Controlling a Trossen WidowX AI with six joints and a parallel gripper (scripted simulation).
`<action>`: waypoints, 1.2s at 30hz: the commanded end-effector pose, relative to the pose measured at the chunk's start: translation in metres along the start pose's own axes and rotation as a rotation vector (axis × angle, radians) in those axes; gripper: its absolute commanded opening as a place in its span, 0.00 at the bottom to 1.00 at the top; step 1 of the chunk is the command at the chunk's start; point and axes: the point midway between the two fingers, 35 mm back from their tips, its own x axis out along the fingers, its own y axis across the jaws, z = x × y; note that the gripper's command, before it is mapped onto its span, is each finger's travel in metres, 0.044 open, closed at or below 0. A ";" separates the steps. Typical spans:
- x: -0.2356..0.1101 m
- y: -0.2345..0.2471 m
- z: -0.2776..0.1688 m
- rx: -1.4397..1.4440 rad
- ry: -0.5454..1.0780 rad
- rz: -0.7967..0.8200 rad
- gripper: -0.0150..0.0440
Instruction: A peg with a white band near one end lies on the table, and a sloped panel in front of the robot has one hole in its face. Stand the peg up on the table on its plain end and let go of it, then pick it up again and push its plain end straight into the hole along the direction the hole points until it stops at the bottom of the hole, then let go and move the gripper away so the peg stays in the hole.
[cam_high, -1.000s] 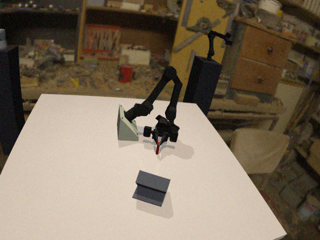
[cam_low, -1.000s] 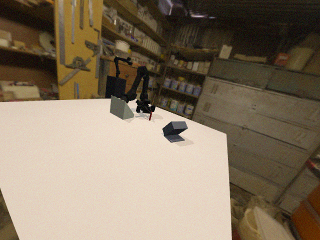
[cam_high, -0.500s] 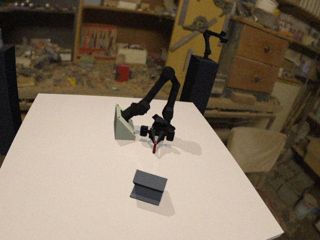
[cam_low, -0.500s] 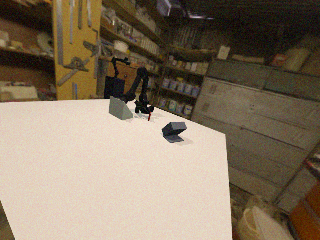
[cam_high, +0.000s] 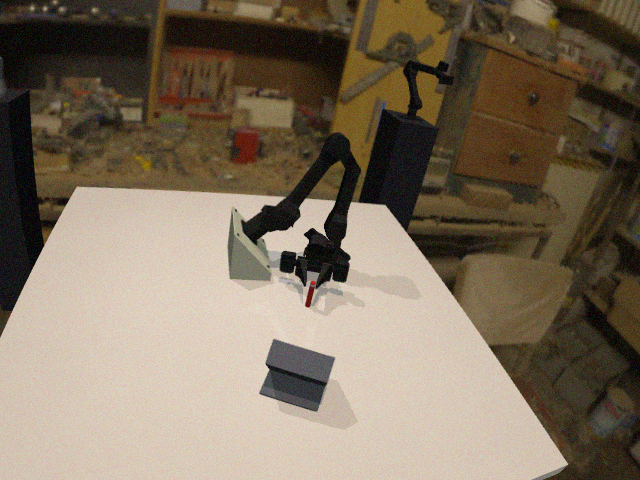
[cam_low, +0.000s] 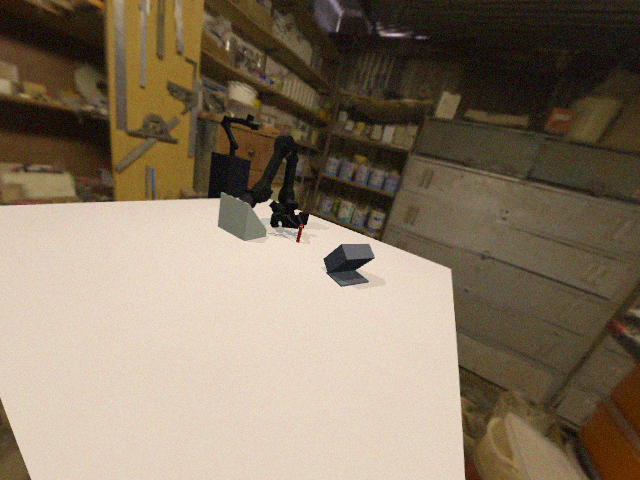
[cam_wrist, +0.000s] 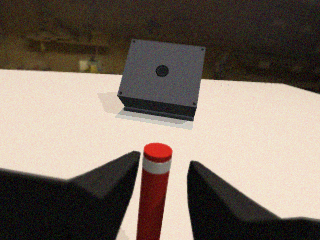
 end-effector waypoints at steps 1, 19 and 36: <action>0.000 0.000 0.000 -0.001 0.000 0.000 0.47; 0.000 0.000 0.000 -0.001 0.000 0.000 0.70; 0.002 0.004 0.009 0.002 0.004 -0.020 1.00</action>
